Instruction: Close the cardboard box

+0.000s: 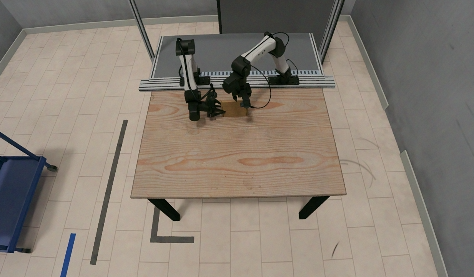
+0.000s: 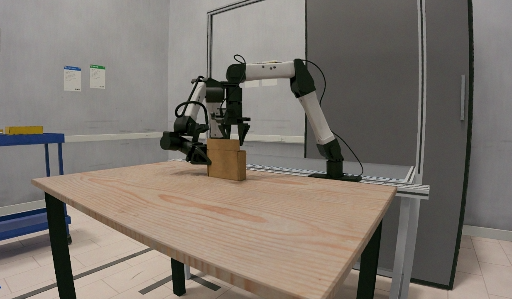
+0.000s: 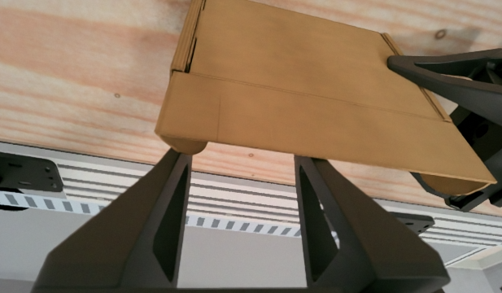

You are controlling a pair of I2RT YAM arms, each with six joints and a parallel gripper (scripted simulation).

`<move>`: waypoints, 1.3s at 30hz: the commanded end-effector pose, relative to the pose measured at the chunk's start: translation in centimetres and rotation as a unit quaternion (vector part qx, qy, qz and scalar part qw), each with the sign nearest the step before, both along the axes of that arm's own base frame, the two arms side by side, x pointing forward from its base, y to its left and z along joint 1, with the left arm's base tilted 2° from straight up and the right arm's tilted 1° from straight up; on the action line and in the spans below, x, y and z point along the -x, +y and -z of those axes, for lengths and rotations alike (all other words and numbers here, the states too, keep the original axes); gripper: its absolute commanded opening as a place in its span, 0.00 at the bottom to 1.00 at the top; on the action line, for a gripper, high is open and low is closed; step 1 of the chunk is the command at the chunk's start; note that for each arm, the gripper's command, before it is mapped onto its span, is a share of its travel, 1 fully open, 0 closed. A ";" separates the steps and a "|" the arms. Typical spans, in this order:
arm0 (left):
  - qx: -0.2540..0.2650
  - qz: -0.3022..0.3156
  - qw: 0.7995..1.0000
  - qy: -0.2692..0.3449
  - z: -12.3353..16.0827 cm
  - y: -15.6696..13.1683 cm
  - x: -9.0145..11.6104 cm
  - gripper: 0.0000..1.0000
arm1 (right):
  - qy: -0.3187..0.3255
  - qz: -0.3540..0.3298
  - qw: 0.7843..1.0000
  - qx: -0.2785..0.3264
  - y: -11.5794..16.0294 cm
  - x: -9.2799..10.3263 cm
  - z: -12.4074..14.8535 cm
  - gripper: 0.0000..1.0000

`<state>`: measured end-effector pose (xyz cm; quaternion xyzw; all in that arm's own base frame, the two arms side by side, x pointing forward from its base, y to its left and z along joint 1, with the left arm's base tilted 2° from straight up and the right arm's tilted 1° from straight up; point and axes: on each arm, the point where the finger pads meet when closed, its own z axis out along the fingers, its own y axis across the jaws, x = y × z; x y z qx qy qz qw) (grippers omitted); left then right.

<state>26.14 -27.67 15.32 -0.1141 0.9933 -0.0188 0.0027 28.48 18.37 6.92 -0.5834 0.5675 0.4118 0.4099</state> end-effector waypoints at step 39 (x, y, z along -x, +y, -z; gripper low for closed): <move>0.006 0.012 1.000 -0.007 -0.5 -0.2 -0.2 0.54 | -0.005 -0.001 1.000 0.000 0.1 -0.1 -0.2 0.45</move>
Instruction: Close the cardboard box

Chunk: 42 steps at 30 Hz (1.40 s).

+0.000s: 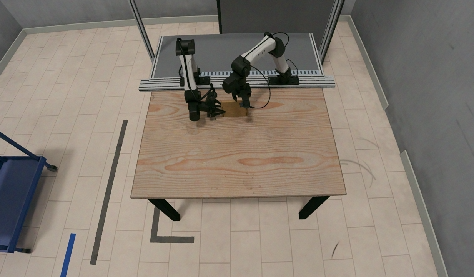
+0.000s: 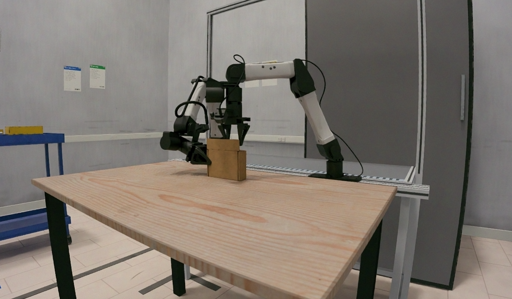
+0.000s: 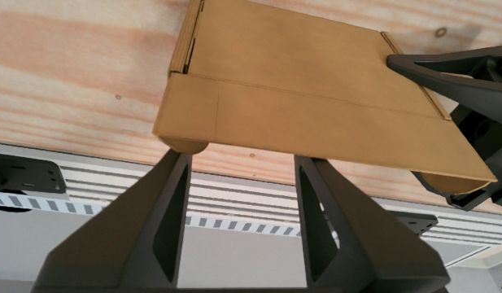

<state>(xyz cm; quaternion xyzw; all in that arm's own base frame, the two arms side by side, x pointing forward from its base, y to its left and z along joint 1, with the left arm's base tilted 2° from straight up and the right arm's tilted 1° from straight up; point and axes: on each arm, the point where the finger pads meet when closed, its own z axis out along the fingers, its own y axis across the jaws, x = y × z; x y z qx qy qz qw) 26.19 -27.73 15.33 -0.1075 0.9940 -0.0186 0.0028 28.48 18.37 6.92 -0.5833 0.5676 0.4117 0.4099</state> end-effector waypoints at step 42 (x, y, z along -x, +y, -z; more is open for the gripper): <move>0.006 0.012 1.000 -0.007 -0.5 -0.2 -0.2 0.54 | -0.005 -0.001 1.000 0.000 0.1 0.0 -0.2 0.45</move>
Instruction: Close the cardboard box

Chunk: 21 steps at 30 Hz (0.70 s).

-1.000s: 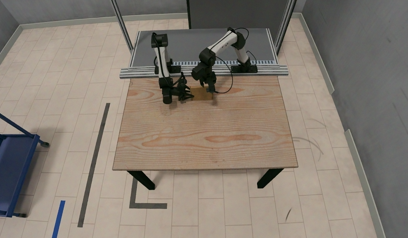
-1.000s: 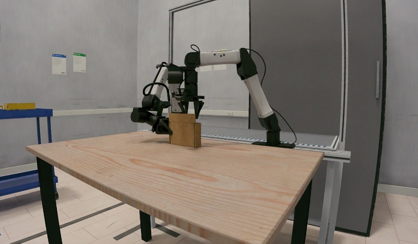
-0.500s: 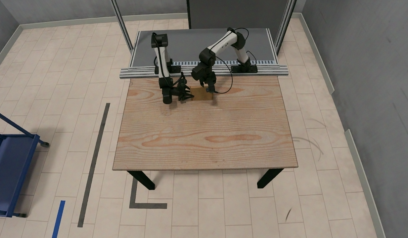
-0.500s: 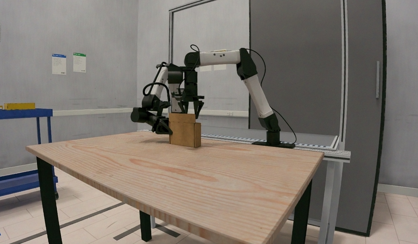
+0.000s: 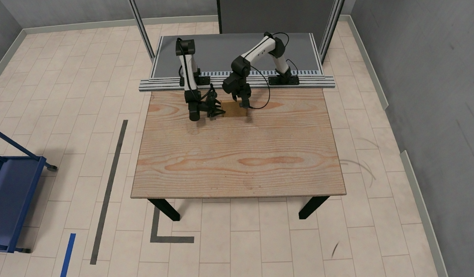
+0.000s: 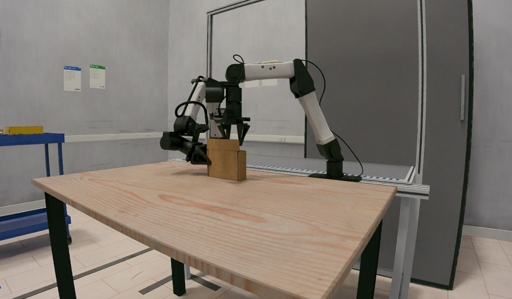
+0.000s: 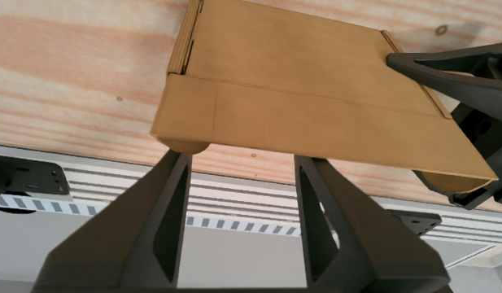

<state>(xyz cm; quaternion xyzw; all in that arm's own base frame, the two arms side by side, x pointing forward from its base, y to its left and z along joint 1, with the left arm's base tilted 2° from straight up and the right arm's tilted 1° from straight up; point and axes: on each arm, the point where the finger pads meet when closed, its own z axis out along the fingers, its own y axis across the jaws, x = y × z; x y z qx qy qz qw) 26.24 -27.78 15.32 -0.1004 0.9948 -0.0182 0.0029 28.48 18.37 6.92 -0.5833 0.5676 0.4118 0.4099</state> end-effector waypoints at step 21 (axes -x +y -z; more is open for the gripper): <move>0.007 0.009 1.000 -0.007 -0.5 -0.2 -0.1 0.54 | -0.005 -0.001 1.000 0.000 0.1 0.0 -0.2 0.45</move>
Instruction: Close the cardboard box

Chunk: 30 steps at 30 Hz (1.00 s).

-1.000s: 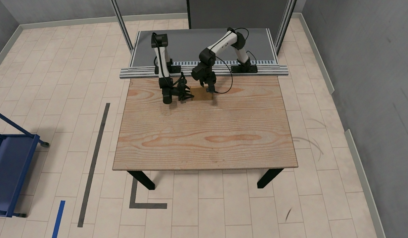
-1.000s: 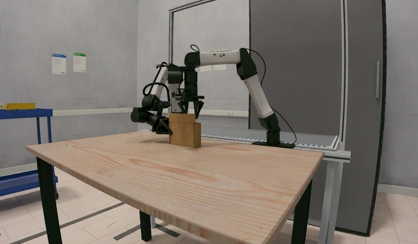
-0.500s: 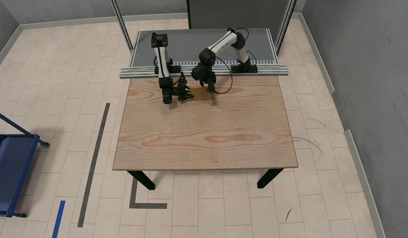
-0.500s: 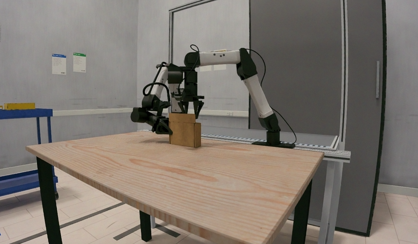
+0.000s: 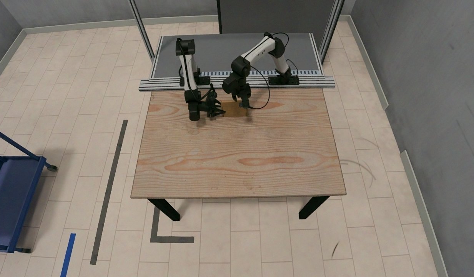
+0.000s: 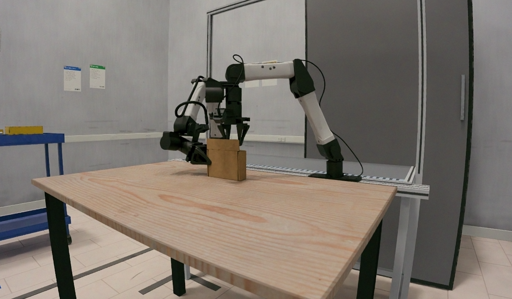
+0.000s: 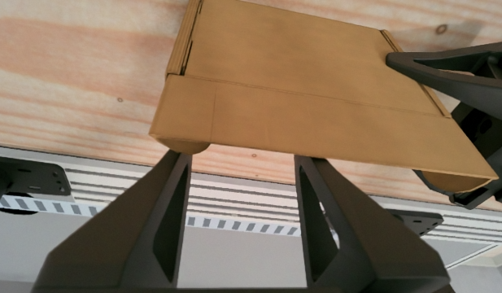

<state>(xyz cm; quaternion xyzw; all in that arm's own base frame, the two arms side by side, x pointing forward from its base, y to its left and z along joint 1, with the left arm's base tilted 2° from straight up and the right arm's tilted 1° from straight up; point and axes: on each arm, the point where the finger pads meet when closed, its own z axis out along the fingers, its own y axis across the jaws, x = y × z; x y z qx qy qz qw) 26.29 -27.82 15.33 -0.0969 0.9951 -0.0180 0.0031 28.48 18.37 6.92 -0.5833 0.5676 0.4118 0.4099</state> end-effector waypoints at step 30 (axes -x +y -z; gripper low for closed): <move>0.007 0.010 1.000 -0.007 -0.5 -0.2 -0.1 0.54 | -0.005 -0.001 1.000 0.000 0.1 0.0 -0.2 0.45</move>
